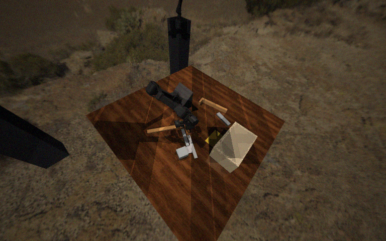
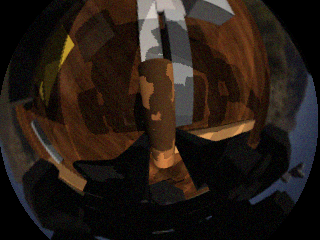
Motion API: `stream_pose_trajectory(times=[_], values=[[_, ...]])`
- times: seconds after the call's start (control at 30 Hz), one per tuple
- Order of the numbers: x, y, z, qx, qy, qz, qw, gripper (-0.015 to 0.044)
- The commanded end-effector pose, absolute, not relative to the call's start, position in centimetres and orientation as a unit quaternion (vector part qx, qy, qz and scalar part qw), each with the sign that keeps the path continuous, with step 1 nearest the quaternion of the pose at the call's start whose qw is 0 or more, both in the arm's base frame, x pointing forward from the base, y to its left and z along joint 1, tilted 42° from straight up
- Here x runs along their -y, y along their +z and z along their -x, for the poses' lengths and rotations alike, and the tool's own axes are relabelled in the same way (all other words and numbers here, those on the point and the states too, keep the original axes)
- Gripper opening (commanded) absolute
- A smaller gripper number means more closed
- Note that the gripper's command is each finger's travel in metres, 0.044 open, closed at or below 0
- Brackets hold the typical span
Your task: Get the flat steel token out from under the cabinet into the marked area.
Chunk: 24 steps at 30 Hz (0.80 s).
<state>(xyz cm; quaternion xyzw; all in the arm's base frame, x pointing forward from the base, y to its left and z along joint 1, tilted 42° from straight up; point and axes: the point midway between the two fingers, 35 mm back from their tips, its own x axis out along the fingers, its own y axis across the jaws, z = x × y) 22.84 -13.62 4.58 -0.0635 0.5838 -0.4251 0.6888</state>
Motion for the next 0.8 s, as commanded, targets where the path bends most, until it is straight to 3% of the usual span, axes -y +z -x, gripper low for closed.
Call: stream_pose_trajectory(times=[0.0,0.77], values=[[14.12,5.07,-22.62,-0.579,-0.431,0.061,0.689,0.0],[14.21,5.15,-22.59,-0.608,-0.39,0.109,0.683,0.0]])
